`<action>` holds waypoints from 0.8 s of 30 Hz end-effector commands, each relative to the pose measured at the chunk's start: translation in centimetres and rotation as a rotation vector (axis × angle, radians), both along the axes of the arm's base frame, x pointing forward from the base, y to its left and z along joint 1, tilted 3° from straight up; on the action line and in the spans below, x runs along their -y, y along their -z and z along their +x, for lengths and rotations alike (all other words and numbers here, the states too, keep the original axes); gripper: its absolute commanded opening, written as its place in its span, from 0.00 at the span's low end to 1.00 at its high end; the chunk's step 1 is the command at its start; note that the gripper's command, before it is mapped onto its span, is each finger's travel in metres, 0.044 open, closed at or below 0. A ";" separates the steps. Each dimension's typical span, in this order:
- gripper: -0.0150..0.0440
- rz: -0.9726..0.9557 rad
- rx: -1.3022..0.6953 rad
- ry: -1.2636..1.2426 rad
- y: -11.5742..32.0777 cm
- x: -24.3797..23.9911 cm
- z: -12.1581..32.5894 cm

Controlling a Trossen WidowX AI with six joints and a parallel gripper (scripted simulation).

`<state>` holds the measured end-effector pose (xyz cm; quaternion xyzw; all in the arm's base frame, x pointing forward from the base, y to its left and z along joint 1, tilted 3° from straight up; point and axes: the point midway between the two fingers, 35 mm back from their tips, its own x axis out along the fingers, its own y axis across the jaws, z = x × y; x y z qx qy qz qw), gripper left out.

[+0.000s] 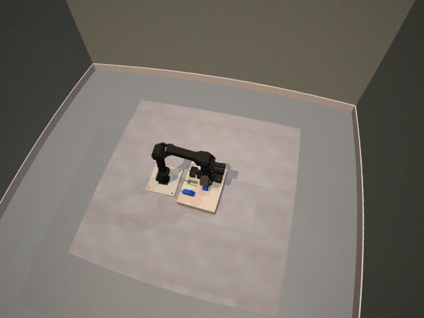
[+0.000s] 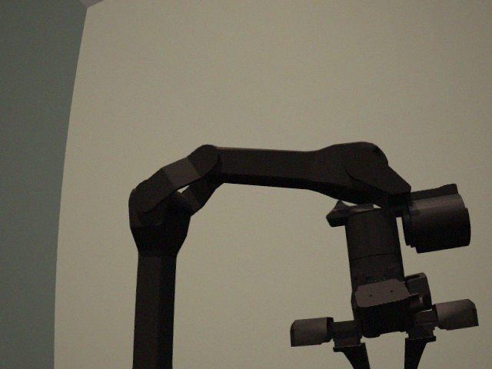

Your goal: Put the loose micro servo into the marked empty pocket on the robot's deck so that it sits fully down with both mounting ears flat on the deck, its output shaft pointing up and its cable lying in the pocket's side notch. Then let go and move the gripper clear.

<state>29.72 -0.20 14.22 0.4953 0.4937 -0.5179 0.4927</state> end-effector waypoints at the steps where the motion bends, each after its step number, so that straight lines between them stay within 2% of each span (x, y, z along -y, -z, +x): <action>1: 0.25 0.001 0.005 -0.137 -0.2 0.0 0.0; 24: 0.25 0.017 -0.013 -0.937 -0.2 0.0 0.0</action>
